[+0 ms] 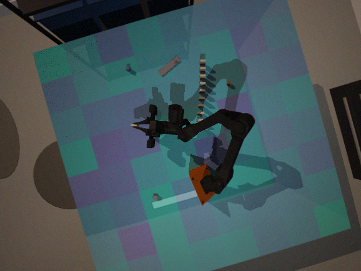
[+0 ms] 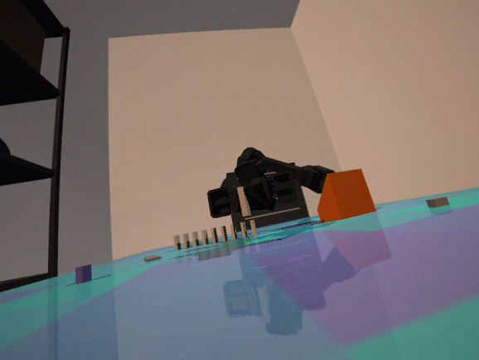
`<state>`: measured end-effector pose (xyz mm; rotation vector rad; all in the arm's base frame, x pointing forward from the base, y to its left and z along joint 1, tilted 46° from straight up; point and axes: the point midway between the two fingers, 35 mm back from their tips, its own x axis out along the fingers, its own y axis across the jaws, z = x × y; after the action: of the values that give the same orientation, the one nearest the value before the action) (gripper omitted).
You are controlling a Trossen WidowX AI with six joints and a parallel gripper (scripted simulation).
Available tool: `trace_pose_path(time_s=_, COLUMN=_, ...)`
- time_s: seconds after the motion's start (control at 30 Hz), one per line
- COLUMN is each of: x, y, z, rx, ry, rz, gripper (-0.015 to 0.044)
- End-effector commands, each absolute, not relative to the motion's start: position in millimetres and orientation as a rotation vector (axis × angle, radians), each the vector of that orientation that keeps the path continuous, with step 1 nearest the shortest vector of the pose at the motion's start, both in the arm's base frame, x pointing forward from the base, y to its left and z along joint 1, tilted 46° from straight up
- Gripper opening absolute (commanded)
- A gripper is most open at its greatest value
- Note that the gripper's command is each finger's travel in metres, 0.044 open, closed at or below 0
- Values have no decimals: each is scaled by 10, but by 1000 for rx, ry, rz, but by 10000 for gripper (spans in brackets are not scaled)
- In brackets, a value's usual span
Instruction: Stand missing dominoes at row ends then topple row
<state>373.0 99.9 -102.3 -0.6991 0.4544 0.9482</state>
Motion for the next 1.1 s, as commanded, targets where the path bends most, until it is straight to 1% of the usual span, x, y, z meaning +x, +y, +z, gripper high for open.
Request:
trace_pose_path(time_s=0.0, x=3755, y=854, z=-1167, rx=-702, ry=450, rz=944, gripper=27)
trace_pose_path(time_s=0.23, x=3730, y=665, z=-1383, rx=-701, ry=449, rz=941, gripper=27)
trace_pose_path(time_s=0.63, x=3729, y=660, z=-1388, rx=-700, ry=449, rz=941, gripper=27)
trace_pose_path(time_s=1.07, x=3729, y=660, z=-1388, rx=-700, ry=449, rz=941, gripper=369)
